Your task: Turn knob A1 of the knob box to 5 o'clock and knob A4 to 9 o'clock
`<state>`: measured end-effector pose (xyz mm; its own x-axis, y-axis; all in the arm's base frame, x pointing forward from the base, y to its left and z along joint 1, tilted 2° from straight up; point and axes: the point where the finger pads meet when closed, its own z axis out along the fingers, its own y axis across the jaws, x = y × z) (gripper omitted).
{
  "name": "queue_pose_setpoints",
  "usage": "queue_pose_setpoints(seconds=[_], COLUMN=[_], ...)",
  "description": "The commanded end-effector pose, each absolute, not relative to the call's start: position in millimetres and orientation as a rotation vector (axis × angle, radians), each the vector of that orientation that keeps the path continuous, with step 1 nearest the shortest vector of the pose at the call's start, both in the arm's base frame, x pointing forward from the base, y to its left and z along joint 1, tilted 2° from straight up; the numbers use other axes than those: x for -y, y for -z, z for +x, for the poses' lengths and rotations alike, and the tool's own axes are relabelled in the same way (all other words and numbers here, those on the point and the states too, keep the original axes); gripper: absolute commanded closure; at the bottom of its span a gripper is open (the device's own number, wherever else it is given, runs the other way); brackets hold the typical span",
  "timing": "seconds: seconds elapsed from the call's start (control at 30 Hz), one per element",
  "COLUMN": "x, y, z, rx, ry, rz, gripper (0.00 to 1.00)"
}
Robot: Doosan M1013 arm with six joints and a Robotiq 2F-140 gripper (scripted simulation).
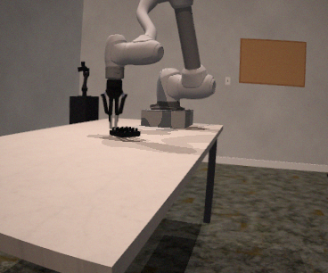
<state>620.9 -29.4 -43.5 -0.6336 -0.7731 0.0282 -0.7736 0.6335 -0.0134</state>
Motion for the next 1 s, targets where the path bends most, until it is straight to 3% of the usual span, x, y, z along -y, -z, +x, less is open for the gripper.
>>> queue_pose_setpoints(seconds=[0.0, 0.97], x=[29.3, 28.2], y=[43.4, 5.4], z=[620.9, 621.2], rx=[2.822, 2.822], ry=[-0.038, -0.038], rz=[1.336, 1.336], gripper=[0.88, 0.88])
